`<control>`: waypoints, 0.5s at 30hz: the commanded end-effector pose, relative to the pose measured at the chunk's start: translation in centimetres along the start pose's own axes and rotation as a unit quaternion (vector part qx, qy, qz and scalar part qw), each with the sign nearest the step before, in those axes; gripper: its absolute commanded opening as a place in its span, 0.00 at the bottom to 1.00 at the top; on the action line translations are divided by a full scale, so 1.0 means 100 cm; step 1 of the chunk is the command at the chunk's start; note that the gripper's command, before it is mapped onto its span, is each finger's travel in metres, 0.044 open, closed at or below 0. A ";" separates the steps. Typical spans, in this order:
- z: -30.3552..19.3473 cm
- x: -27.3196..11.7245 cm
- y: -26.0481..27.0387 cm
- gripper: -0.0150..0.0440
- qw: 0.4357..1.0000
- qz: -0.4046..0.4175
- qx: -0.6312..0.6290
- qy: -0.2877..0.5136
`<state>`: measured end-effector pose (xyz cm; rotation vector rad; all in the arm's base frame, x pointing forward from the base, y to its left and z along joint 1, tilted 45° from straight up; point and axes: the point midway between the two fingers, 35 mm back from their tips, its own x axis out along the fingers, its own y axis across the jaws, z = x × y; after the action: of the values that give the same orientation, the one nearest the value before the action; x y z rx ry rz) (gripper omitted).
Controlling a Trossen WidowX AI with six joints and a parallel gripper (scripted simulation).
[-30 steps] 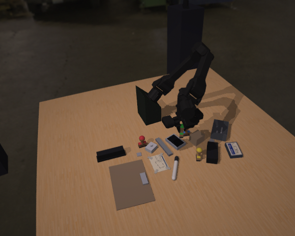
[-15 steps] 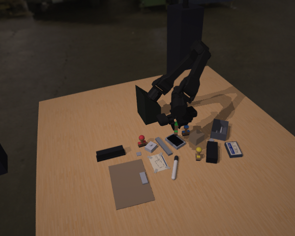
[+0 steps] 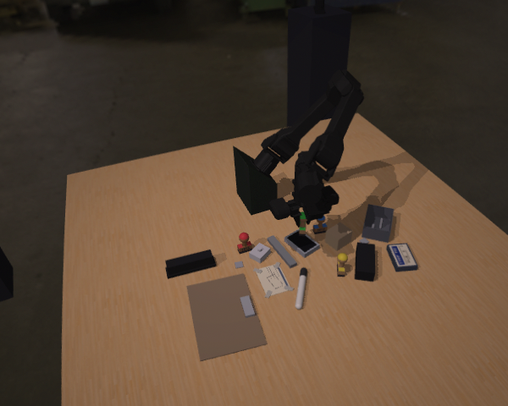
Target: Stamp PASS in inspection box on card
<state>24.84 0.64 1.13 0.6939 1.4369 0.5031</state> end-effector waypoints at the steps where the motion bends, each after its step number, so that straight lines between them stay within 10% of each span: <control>1: -0.001 0.004 0.000 0.25 1.000 0.002 0.003 0.001; 15: -0.001 0.013 0.000 0.25 1.000 0.002 0.002 0.001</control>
<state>24.96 1.32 0.41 0.6932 1.4362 0.5040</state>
